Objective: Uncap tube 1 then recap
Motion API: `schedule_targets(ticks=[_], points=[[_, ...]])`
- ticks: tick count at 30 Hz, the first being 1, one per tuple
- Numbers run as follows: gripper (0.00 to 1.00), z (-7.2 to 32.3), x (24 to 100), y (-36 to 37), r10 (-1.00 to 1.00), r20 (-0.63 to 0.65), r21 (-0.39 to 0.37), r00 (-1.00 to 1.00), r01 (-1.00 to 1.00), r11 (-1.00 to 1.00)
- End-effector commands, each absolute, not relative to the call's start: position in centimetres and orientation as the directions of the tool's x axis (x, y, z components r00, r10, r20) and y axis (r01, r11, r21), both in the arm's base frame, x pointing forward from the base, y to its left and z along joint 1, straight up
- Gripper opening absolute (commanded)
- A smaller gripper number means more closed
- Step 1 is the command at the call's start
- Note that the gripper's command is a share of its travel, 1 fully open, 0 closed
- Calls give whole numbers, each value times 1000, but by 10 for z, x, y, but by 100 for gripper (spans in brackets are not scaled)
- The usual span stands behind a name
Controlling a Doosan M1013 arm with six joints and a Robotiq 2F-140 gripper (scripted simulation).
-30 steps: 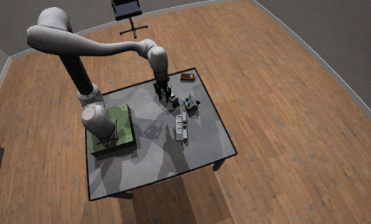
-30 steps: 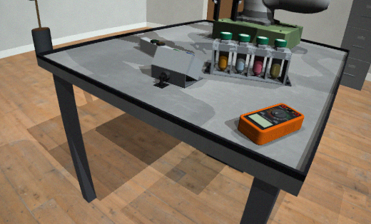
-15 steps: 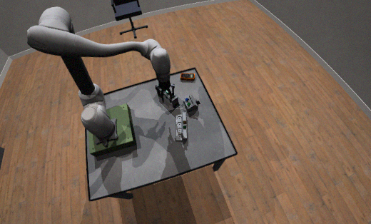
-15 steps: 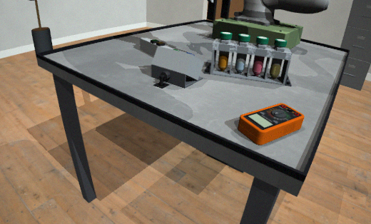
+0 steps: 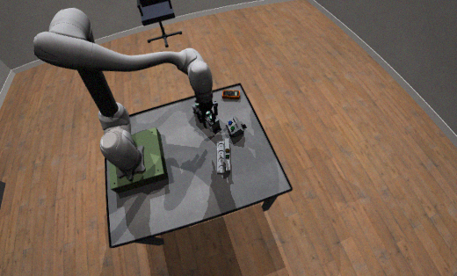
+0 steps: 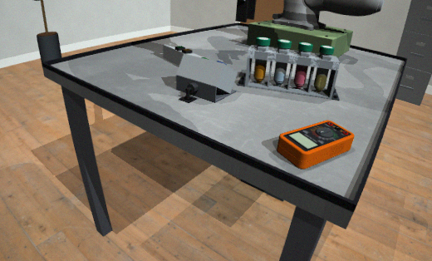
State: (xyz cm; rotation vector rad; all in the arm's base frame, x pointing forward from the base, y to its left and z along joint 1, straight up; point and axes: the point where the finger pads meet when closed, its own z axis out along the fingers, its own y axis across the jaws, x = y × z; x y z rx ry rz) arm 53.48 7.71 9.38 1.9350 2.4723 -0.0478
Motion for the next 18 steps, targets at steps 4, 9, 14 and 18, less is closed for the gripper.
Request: schedule_targets(ticks=[4,9,14,18], points=[[41,96,543,71,913,-3,-5,-409,913,409],[41,96,543,71,897,-3,-2,-441,897,441],[41,96,543,71,898,-3,-2,-441,898,440],[41,96,541,80,931,-3,-1,-365,931,365]])
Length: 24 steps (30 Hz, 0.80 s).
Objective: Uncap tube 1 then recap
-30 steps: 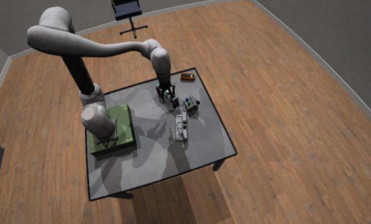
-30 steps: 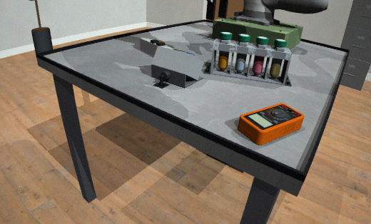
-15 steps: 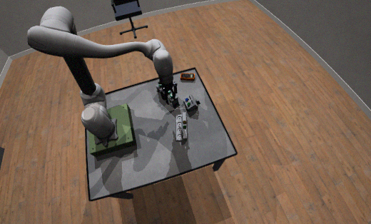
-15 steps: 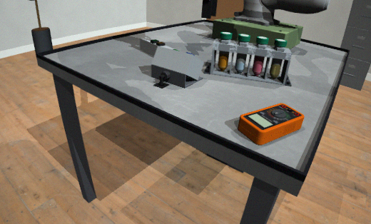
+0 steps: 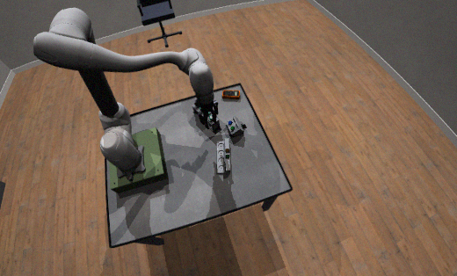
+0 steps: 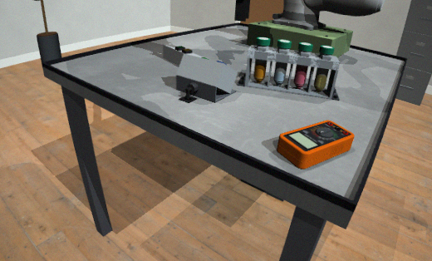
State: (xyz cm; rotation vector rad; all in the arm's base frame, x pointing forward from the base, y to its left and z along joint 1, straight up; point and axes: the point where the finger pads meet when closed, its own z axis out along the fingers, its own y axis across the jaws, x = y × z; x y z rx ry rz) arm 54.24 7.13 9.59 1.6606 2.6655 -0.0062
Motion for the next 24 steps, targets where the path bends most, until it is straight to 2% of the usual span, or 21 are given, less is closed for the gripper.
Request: schedule_targets(ticks=[1,6,8,9,24], points=[[41,96,539,88,958,-3,-1,-286,958,286],[41,96,533,117,1000,-2,0,-15,1000,15],[41,96,533,117,1000,-2,0,-15,1000,15],[41,96,531,125,998,-3,0,67,998,-67],[41,96,507,237,998,-3,0,67,998,-67]])
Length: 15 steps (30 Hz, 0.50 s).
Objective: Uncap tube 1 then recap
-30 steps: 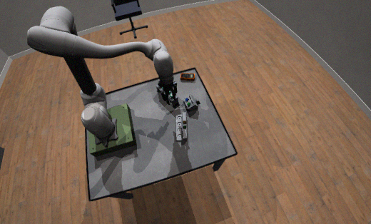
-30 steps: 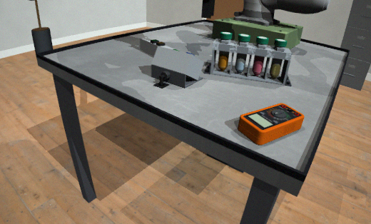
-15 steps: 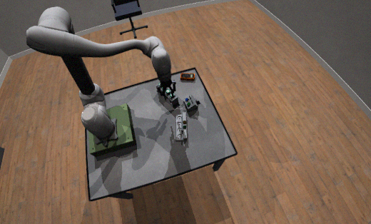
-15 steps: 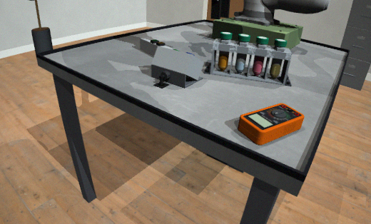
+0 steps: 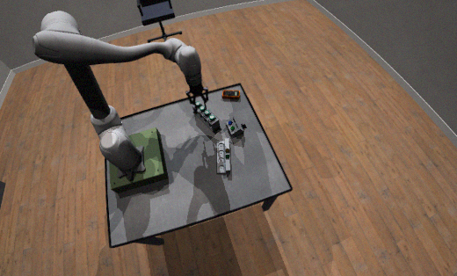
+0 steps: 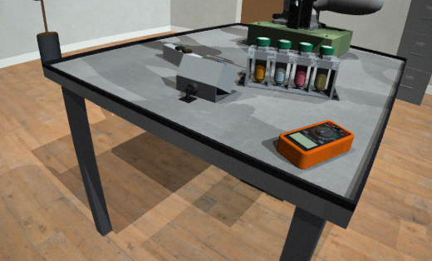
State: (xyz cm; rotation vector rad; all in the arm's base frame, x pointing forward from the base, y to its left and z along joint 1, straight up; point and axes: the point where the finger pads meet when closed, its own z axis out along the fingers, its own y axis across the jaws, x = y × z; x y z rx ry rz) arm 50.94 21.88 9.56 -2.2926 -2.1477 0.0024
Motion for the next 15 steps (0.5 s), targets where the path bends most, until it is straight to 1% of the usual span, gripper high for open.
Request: schedule_targets(ticks=[1,8,15], points=[[41,96,507,237,998,-3,0,67,998,-67],[41,96,494,294,998,-3,0,67,998,-67],[41,93,494,295,998,-3,0,67,998,-67]])
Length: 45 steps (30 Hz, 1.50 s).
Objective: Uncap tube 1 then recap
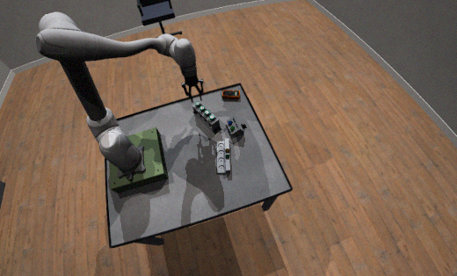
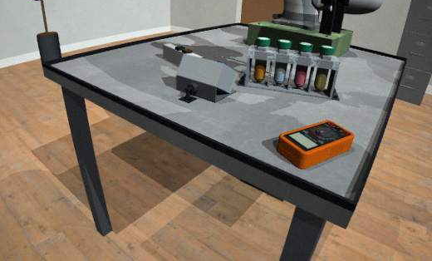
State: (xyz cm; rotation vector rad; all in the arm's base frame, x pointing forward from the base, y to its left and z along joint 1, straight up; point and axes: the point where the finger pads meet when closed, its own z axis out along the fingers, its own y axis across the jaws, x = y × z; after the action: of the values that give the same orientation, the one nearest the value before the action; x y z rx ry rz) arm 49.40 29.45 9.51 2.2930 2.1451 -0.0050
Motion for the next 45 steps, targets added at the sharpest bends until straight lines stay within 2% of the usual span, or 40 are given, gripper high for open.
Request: schedule_targets(ticks=[1,13,44,45], points=[[41,90,494,295,998,-3,0,67,998,-67],[41,60,494,295,998,-3,0,67,998,-67],[41,50,494,295,998,-3,0,67,998,-67],[30,50,494,295,998,-3,0,67,998,-67]])
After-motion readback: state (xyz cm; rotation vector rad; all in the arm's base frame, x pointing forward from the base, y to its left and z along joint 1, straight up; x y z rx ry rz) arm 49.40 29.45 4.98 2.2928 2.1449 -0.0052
